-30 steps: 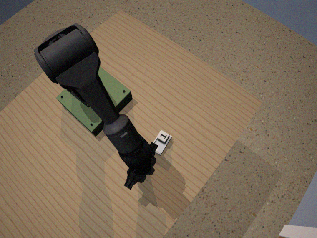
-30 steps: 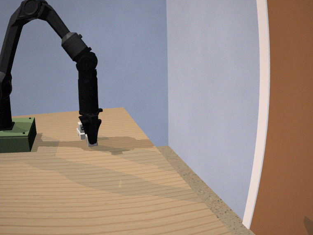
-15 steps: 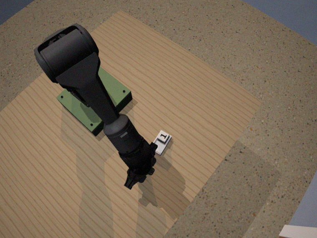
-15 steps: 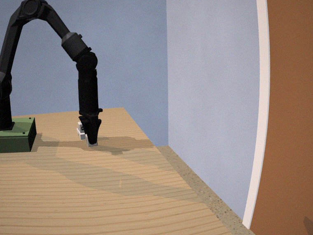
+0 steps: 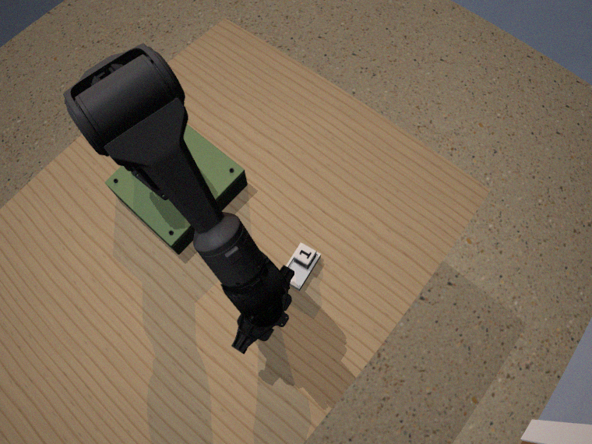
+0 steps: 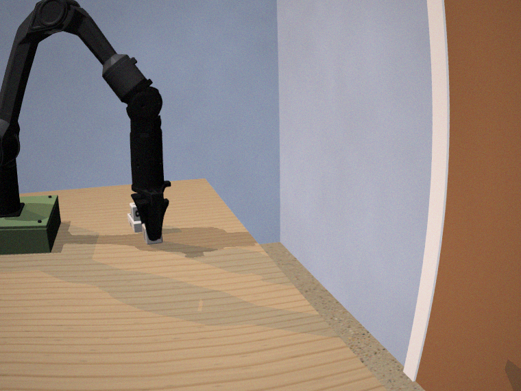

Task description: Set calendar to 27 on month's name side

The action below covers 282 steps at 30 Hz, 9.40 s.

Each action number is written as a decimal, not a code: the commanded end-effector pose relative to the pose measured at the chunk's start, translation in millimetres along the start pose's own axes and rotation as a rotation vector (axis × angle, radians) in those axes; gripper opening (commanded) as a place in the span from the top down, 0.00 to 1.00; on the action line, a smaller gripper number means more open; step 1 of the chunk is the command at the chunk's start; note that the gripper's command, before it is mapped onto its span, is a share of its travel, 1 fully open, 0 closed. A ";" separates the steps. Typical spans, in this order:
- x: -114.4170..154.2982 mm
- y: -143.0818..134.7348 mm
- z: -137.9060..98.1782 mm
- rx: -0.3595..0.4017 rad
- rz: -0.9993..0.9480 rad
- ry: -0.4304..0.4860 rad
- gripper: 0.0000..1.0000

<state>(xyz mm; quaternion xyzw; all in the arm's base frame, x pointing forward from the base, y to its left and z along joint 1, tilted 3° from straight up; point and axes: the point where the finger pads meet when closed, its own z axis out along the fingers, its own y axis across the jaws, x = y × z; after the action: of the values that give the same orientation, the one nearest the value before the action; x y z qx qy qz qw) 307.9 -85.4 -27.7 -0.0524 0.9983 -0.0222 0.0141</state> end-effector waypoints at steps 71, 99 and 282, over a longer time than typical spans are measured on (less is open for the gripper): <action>0.9 -0.1 3.7 0.000 -0.001 0.003 0.40; -0.7 -0.3 -77.9 0.001 -0.001 -0.004 0.40; 0.4 123.3 -33.5 -0.002 -1.572 0.002 0.40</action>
<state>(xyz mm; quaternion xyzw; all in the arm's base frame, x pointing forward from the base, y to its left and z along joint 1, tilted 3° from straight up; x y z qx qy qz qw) 294.3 39.0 1.4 -0.7437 0.6681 -0.0256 -0.0053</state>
